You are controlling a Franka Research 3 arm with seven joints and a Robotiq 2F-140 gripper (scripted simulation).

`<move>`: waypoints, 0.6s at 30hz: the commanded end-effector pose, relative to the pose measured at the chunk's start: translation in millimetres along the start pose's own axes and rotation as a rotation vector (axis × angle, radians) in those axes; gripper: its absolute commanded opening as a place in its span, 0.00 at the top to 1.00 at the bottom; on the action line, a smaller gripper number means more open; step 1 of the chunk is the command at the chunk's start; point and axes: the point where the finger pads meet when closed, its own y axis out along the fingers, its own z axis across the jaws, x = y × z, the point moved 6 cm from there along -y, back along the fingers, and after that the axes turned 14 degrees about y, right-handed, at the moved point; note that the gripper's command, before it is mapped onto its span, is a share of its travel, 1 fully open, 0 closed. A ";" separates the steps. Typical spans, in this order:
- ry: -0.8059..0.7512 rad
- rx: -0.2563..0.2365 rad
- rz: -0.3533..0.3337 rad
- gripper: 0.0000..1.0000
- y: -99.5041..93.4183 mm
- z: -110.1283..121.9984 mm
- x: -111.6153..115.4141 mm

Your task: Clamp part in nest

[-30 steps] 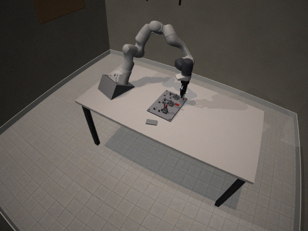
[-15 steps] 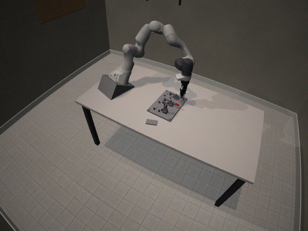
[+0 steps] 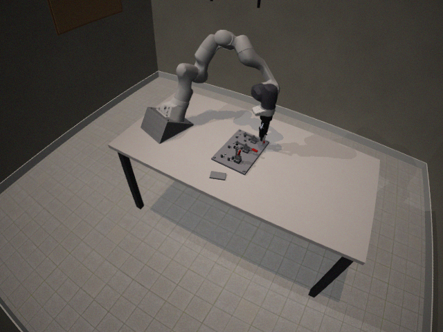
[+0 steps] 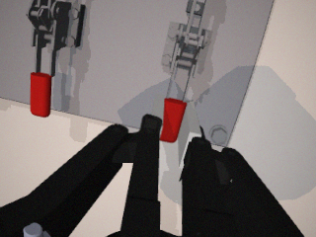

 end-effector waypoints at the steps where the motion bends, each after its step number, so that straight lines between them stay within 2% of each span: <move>1: -0.002 0.002 -0.001 1.00 1.3 1.1 -0.3; 18: -0.002 0.002 -0.001 1.00 -3.2 0.7 -2.0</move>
